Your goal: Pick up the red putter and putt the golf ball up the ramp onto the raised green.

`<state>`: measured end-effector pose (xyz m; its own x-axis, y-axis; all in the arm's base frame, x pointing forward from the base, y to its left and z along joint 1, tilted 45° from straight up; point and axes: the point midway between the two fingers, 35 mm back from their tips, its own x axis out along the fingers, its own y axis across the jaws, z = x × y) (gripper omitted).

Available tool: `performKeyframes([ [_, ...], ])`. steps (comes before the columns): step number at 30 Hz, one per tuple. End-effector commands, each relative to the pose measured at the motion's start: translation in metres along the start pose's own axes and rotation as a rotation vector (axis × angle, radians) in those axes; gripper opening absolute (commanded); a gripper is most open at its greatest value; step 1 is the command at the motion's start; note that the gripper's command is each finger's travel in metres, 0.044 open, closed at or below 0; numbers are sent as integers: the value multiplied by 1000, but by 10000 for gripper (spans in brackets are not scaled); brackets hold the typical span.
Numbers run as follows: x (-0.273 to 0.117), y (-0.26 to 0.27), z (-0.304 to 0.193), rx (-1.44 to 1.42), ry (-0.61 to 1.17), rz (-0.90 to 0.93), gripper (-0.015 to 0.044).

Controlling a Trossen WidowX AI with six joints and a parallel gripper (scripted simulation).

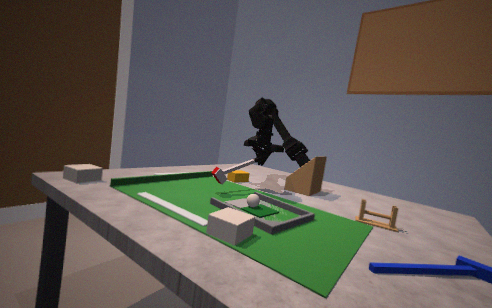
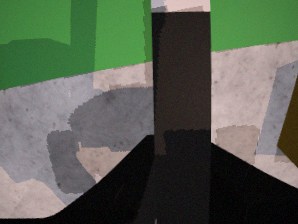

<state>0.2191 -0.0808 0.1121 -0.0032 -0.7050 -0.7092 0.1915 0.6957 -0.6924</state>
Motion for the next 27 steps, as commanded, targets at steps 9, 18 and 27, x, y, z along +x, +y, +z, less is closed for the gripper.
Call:
performKeyframes([
  [9,-17,0,1,0,-7,0,0],
  [18,-17,0,1,0,-7,0,0],
  [27,-17,0,1,0,-7,0,0],
])
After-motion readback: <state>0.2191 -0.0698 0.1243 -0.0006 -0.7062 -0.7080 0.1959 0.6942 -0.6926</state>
